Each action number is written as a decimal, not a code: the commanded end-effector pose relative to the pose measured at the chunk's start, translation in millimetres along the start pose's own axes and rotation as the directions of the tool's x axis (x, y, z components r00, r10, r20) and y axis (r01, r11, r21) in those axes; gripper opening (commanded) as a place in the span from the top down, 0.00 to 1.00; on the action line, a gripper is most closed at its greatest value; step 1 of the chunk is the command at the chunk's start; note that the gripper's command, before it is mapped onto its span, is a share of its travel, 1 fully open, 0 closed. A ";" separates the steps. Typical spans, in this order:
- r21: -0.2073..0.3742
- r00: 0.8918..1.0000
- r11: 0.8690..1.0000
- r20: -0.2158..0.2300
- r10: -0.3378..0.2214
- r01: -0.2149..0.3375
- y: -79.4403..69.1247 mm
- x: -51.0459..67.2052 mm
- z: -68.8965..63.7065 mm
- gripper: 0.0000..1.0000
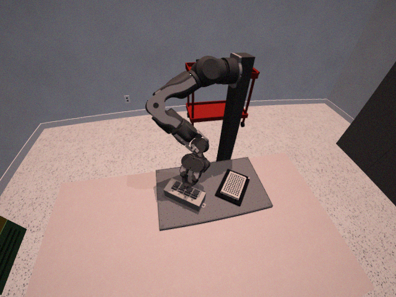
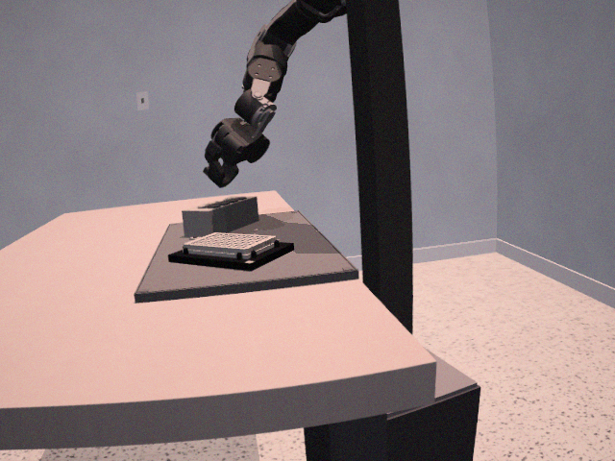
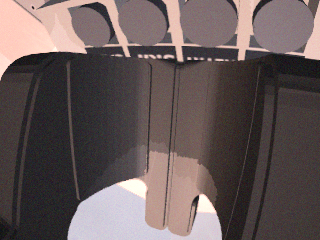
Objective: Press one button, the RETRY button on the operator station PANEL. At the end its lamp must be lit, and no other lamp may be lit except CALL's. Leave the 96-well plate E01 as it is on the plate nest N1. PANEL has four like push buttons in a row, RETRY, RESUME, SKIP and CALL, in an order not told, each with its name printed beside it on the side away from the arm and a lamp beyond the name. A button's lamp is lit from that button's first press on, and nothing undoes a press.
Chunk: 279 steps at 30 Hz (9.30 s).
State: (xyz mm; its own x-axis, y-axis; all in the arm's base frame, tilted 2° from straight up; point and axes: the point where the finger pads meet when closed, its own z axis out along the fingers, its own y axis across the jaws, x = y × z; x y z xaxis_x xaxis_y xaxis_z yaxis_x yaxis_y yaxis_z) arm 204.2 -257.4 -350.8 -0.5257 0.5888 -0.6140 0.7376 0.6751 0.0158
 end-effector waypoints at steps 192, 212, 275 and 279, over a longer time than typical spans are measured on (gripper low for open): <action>0.001 1.000 1.000 0.005 0.003 -0.003 -0.3 7.2 8.5 1.00; -0.005 1.000 1.000 0.005 0.005 -0.005 1.9 -0.8 -0.9 1.00; -0.005 1.000 1.000 0.006 0.005 -0.005 1.8 -16.4 -19.0 1.00; -0.005 1.000 1.000 0.006 0.005 -0.005 1.8 -16.4 -19.0 1.00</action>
State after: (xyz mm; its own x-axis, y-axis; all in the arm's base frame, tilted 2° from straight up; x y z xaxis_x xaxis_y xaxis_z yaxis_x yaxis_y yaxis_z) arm 206.6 -256.2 -326.1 -0.5188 0.5909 -0.6178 0.7361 0.6762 0.0286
